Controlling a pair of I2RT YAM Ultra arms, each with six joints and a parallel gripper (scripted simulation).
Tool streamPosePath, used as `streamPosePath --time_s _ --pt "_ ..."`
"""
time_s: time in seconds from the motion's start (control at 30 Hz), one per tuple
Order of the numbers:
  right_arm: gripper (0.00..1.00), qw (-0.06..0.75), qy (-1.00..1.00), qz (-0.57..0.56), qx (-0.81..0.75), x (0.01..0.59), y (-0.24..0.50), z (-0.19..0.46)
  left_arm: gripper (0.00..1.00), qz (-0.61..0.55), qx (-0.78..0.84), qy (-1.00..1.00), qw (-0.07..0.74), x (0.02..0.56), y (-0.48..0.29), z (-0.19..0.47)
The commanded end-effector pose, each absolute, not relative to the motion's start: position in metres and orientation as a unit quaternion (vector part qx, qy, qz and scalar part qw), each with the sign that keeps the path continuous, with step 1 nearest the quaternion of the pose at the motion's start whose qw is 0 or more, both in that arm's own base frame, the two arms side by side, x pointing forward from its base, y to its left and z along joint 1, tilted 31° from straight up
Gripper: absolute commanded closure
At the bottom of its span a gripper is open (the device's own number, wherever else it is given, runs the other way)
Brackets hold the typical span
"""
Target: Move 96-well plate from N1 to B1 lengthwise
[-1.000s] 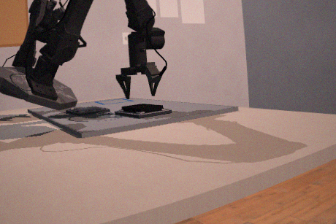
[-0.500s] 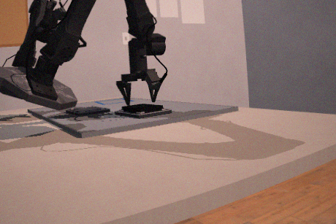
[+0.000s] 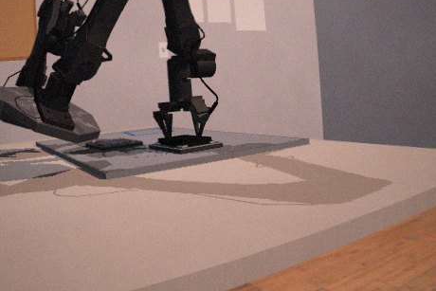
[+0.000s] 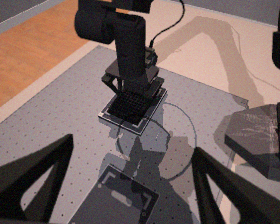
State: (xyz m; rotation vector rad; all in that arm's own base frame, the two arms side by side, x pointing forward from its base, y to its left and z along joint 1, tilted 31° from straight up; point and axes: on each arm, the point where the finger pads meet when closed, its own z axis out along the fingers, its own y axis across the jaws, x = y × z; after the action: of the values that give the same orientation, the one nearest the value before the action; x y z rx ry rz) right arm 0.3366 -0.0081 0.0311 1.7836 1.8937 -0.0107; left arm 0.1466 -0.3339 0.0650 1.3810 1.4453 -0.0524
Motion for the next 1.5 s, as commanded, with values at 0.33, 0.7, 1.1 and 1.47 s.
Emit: streamPosePath --time_s 0.33,0.7,1.1,1.47 --pt "0.21 0.274 0.704 0.004 0.656 0.337 -0.007 0.035 0.00 -0.033 0.578 0.604 0.548 0.142 -0.337 0.073" --pt "0.21 0.276 0.700 0.004 0.659 0.327 0.005 0.067 0.00 -0.033 0.578 0.604 0.548 0.142 -0.337 0.073" --pt "0.21 0.276 0.700 0.004 0.659 0.324 0.008 0.073 0.00 -0.006 0.641 0.580 0.503 0.142 -0.332 0.057" --pt "0.21 0.276 0.748 -0.021 0.603 0.321 0.013 0.065 0.00 0.048 0.756 0.548 0.354 0.205 -0.271 0.067"
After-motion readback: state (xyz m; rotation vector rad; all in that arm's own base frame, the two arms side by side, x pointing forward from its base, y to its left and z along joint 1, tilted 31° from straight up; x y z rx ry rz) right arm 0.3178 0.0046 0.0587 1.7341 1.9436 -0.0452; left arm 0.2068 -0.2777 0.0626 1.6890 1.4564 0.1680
